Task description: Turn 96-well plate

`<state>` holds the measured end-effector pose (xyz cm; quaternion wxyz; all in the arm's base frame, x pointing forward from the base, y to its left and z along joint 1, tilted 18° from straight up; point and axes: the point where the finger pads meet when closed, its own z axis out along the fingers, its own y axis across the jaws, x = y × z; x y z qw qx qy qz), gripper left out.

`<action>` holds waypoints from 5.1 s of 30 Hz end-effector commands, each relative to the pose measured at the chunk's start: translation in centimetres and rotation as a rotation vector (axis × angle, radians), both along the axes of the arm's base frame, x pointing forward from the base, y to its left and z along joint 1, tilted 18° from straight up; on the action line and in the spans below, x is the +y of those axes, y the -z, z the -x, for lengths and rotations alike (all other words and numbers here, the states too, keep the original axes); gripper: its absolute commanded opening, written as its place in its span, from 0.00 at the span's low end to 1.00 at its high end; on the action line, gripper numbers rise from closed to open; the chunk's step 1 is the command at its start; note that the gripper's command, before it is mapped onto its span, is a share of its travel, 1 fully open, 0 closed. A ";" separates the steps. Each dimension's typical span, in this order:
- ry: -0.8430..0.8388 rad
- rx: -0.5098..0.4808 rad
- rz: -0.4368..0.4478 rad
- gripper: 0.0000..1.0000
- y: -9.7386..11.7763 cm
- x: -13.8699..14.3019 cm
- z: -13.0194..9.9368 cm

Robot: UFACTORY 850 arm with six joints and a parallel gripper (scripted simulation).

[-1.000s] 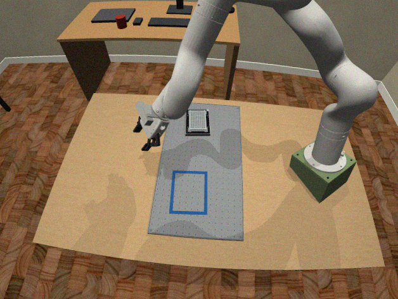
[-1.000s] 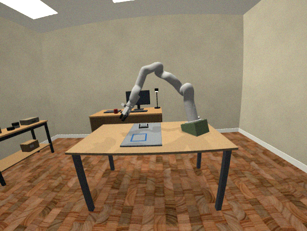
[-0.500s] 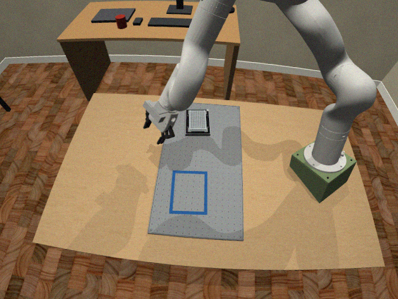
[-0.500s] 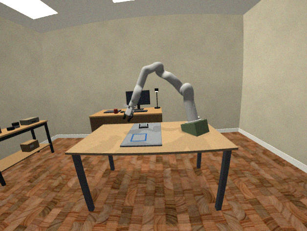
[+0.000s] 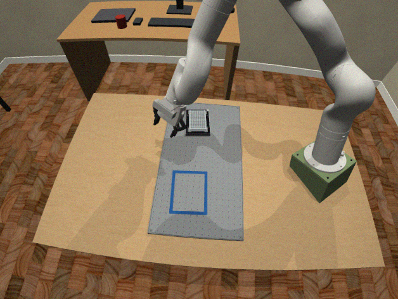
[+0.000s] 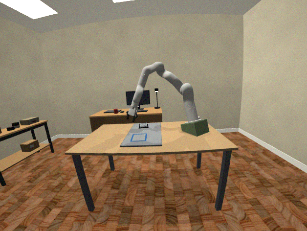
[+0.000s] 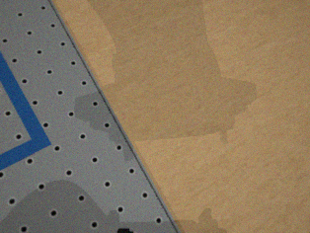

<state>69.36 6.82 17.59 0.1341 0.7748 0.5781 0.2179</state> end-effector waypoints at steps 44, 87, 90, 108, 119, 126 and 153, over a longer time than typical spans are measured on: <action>-0.432 0.343 0.459 1.00 0.2 -16.7 10.4; -0.432 0.343 0.459 1.00 4.1 -18.0 9.7; -0.432 0.343 0.459 1.00 4.5 -18.0 9.7; -0.432 0.343 0.459 1.00 5.9 -18.4 9.3; -0.432 0.343 0.459 1.00 6.3 -18.5 9.3; -0.432 0.343 0.459 1.00 6.6 -18.6 9.2; -0.432 0.343 0.459 1.00 7.8 -18.9 8.9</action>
